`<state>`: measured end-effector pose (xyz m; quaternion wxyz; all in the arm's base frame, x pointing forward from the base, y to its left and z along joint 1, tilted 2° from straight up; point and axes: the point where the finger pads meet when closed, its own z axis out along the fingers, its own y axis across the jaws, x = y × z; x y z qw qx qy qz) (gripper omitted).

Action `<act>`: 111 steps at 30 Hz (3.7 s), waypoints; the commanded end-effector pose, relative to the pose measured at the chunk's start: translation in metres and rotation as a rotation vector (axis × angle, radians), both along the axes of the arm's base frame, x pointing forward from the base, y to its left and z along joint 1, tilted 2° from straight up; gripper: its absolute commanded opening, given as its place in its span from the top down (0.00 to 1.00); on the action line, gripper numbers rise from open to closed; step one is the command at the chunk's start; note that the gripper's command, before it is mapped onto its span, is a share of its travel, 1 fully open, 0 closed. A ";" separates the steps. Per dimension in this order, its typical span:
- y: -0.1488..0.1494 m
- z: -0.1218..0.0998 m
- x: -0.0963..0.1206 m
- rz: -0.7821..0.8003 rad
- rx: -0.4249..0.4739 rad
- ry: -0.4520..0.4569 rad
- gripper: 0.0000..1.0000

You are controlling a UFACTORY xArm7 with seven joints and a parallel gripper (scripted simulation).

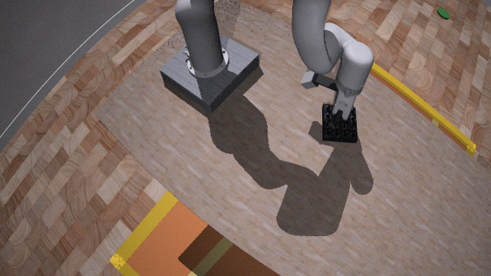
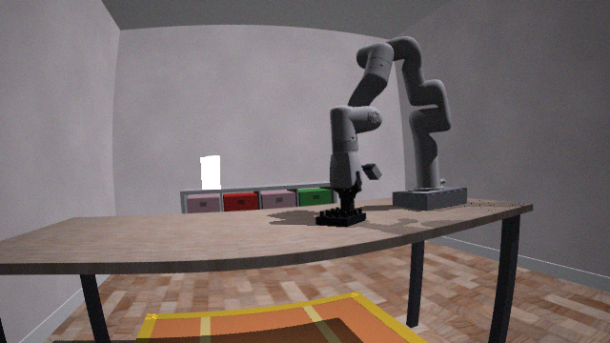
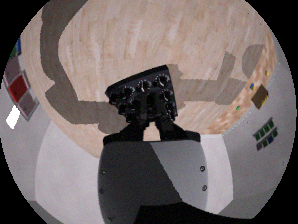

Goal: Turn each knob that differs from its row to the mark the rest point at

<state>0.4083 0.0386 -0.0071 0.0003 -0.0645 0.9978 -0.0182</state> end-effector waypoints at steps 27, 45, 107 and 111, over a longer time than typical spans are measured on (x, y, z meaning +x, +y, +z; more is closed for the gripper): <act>0.000 0.001 0.001 0.000 0.001 -0.004 0.92; 0.000 0.001 0.001 -0.120 0.001 -0.008 0.92; 0.000 0.001 0.001 -0.971 0.005 -0.038 0.92; 0.000 0.001 0.001 -0.971 0.005 -0.038 0.92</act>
